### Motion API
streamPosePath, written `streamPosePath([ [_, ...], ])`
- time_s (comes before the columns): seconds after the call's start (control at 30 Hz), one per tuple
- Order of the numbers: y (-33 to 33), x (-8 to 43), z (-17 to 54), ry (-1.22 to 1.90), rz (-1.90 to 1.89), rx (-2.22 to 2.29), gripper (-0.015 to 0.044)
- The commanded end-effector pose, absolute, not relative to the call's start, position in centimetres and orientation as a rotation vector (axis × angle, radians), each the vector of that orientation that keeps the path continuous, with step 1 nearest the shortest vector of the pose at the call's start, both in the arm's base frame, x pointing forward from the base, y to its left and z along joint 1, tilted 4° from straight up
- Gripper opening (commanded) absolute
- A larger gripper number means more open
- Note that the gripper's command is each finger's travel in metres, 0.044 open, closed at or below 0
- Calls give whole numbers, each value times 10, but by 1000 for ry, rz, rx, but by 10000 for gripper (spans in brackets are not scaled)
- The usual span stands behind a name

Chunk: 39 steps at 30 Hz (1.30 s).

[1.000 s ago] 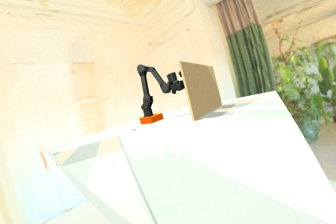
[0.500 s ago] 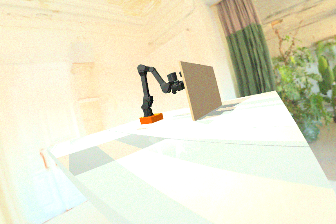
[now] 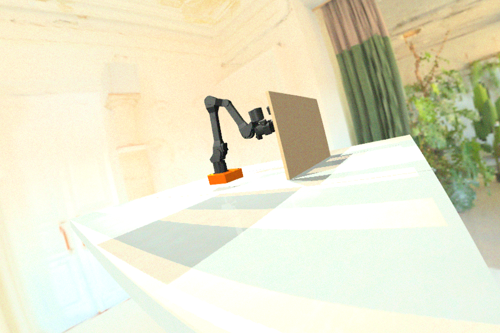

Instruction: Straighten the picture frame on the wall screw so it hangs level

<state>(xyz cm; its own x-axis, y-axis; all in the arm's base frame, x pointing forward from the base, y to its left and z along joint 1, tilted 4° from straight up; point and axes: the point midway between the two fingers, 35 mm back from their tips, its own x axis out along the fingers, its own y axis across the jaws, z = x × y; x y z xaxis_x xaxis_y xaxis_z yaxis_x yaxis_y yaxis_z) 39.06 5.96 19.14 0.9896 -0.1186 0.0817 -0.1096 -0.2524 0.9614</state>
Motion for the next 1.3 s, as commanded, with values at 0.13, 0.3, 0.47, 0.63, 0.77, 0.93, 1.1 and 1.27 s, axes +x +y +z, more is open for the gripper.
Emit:
streamPosePath([
  [0.13, 60, 391, 190, -161, -9, 1833, 260],
  [0.3, 60, 391, 190, -161, -9, 1833, 155],
  [0.47, 60, 391, 190, -161, -9, 1833, 63],
  [0.63, 60, 391, 190, -161, -9, 1833, 30],
  [0.77, 60, 391, 190, -161, -9, 1833, 0],
  [0.93, 60, 391, 190, -161, -9, 1833, 0],
  [1.1, 60, 391, 191, -161, -9, 1833, 0],
  [1.27, 59, 391, 193, -161, -9, 1833, 0],
])
